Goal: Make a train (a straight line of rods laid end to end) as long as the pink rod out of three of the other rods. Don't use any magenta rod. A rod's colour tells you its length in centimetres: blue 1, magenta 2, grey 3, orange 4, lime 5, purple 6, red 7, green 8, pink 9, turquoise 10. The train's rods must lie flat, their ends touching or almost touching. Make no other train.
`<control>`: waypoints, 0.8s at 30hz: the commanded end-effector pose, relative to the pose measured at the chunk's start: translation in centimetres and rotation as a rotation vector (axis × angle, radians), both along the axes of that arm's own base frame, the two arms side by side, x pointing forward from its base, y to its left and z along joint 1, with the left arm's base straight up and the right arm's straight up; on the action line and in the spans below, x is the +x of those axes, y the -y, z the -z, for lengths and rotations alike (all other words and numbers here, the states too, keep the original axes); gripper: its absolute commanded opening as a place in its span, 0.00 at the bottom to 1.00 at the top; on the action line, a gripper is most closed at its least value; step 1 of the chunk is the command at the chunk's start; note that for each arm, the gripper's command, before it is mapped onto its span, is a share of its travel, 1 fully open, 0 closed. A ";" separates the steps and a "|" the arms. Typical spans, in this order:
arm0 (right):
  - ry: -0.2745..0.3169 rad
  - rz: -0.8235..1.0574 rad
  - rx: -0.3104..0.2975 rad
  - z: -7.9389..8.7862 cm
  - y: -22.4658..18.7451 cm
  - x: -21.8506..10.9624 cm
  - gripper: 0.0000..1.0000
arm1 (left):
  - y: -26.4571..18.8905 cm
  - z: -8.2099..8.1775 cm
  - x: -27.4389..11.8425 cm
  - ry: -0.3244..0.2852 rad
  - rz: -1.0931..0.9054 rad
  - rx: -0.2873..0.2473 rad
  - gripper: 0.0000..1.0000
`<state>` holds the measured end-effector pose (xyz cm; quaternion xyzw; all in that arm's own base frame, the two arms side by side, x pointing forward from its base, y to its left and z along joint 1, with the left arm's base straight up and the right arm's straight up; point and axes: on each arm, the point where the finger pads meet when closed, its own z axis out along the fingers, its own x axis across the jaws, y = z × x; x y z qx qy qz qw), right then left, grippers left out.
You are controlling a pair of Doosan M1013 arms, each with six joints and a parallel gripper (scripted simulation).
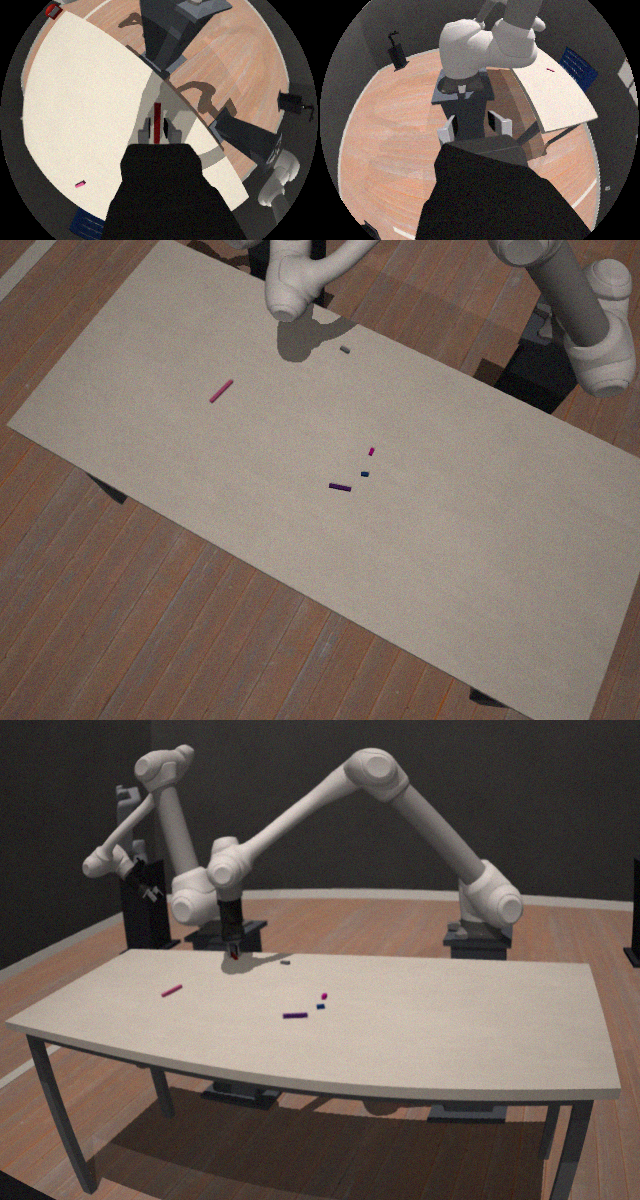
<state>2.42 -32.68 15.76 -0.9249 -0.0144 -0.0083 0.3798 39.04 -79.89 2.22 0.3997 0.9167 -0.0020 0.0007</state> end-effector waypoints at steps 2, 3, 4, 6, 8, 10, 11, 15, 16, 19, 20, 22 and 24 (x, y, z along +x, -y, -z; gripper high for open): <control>0.011 0.007 0.006 -0.1 -0.3 0.1 1.00 | -0.3 0.4 -0.2 0.002 -0.002 0.007 0.54; 0.011 0.007 0.006 -0.1 -0.3 0.1 1.00 | -0.3 0.4 -0.2 0.002 -0.002 0.007 0.54; 0.011 0.007 0.006 -0.1 -0.3 0.1 1.00 | -0.3 0.4 -0.2 0.002 -0.002 0.007 0.54; 0.011 0.007 0.006 -0.1 -0.3 0.1 1.00 | -0.3 0.4 -0.2 0.002 -0.002 0.007 0.54; 0.011 0.007 0.006 -0.1 -0.3 0.1 1.00 | -0.3 0.4 -0.2 0.002 -0.002 0.007 0.54; 0.011 0.007 0.006 -0.1 -0.3 0.1 1.00 | -0.3 0.4 -0.2 0.002 -0.002 0.007 0.54; 0.011 0.007 0.006 -0.1 -0.3 0.1 1.00 | -0.3 0.4 -0.2 0.002 -0.002 0.007 0.54; 0.011 0.007 0.006 -0.1 -0.3 0.1 1.00 | -0.3 0.4 -0.2 0.002 -0.002 0.007 0.54; 0.011 0.007 0.006 -0.1 -0.3 0.1 1.00 | -0.3 0.4 -0.2 0.002 -0.002 0.007 0.54; 0.011 0.007 0.006 -0.1 -0.3 0.1 1.00 | -0.3 0.4 -0.2 0.002 -0.002 0.007 0.24; 0.011 0.007 0.006 -0.1 -0.3 0.1 1.00 | -0.3 0.4 -0.2 0.002 -0.002 0.007 0.24; 0.011 0.007 0.006 -0.1 -0.3 0.1 1.00 | -0.3 0.4 -0.2 0.002 -0.002 0.007 0.24; 0.011 0.007 0.006 -0.1 -0.3 0.1 1.00 | -0.3 0.4 -0.2 0.002 -0.002 0.007 0.24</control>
